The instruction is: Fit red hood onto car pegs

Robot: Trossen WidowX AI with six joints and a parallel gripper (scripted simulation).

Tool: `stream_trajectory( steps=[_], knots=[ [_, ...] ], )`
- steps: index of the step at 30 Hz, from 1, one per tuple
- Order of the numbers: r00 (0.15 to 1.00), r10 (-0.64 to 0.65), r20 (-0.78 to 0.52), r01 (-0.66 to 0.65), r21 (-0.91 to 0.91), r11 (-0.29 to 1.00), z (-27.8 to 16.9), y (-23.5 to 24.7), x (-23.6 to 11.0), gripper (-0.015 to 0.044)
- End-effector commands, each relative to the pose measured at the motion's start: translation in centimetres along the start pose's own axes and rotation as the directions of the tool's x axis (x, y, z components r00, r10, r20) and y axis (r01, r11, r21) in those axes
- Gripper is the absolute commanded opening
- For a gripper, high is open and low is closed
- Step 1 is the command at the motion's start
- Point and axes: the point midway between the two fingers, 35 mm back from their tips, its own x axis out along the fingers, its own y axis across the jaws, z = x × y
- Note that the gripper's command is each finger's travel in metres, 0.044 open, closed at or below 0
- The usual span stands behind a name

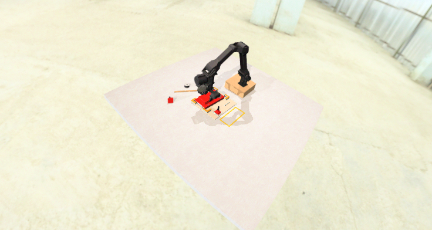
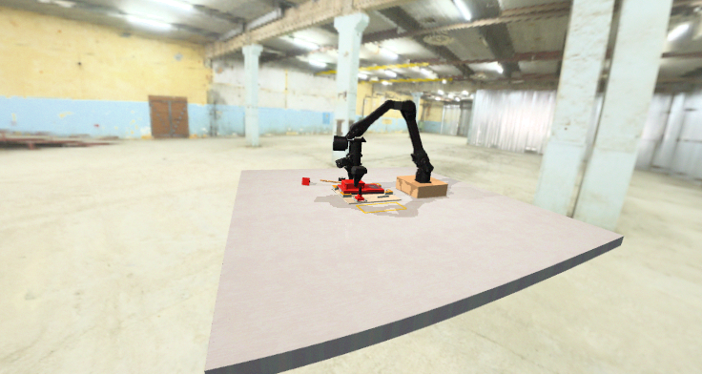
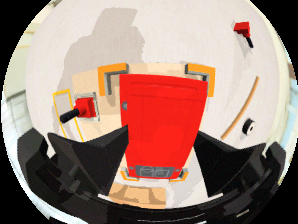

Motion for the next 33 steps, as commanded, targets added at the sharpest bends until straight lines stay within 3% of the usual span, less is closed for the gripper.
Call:
stream_trajectory(
  steps=[1, 6, 12, 19, 33],
  knots=[
    [1.000, 0.000, 0.000, 0.000, 0.000, 1.000, 0.0, 0.0, 0.0, 0.0315],
    [1.000, 0.000, 0.000, 0.000, 0.000, 1.000, 0.0, 0.0, 0.0, 0.0440],
    [1.000, 0.002, 0.000, -0.002, 0.000, 1.000, 0.1, 0.0, -1.1, 0.0440],
    [1.000, 0.012, 0.000, -0.012, 0.000, 1.000, 0.1, -0.1, -7.1, 0.0440],
    [1.000, 0.012, 0.000, -0.012, 0.000, 1.000, 0.0, -0.1, -7.2, 0.0440]
  ],
)
